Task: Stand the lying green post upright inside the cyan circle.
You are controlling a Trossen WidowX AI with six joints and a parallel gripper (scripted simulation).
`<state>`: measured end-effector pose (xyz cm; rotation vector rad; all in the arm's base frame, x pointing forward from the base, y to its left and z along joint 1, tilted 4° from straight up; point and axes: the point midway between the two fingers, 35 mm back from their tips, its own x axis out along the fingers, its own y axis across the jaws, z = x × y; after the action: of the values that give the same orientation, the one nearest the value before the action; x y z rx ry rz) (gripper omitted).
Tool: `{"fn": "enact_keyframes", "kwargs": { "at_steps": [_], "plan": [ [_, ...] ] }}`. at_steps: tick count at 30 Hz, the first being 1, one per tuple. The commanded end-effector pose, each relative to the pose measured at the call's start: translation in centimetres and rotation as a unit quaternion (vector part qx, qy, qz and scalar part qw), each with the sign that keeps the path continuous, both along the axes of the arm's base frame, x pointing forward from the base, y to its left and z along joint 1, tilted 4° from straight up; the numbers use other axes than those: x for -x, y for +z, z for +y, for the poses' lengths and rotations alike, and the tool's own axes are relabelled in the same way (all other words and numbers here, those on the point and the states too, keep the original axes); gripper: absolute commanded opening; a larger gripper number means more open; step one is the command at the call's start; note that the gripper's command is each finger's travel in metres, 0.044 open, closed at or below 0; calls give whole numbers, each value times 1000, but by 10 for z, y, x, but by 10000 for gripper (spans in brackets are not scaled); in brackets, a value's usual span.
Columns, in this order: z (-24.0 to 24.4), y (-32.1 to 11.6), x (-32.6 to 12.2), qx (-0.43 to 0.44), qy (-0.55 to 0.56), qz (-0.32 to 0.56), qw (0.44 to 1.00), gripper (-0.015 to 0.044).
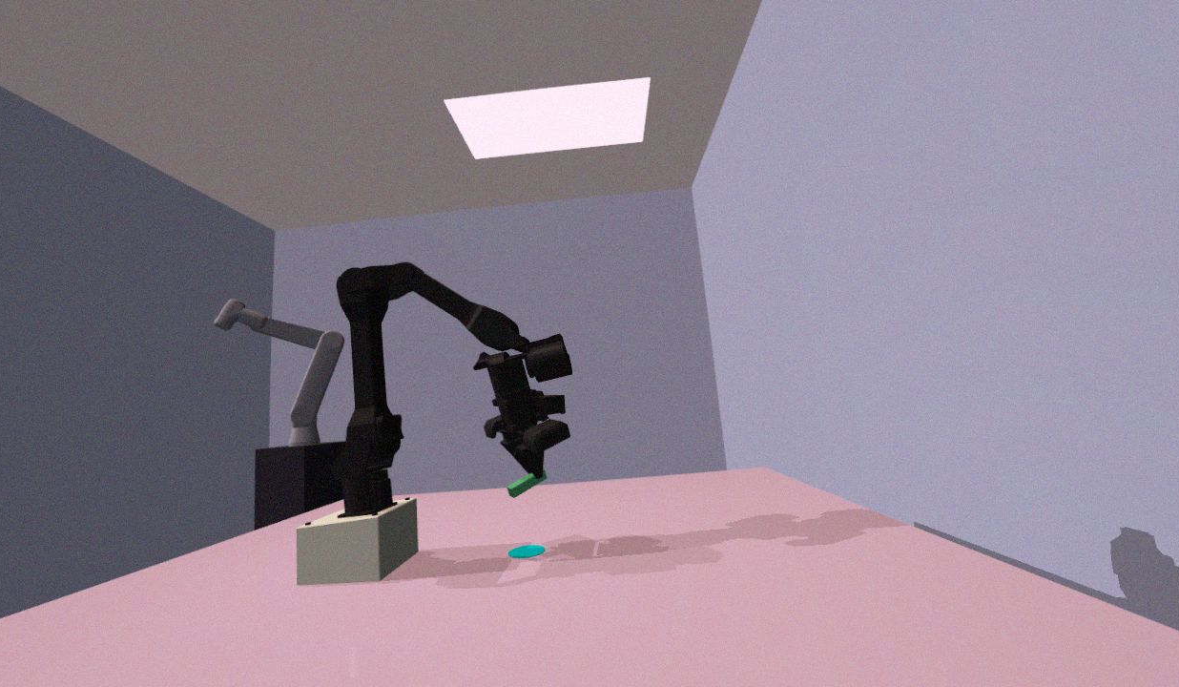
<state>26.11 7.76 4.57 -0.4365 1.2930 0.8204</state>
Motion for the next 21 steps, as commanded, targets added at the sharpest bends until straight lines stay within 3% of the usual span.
{"fn": "enact_keyframes", "kwargs": {
  "at_steps": [1,21],
  "plan": [
    [0,-2,-1,-14,-1,-5,1000,23],
    [-1,-10,-7,-81,-21,-39,996,23]
  ]
}}
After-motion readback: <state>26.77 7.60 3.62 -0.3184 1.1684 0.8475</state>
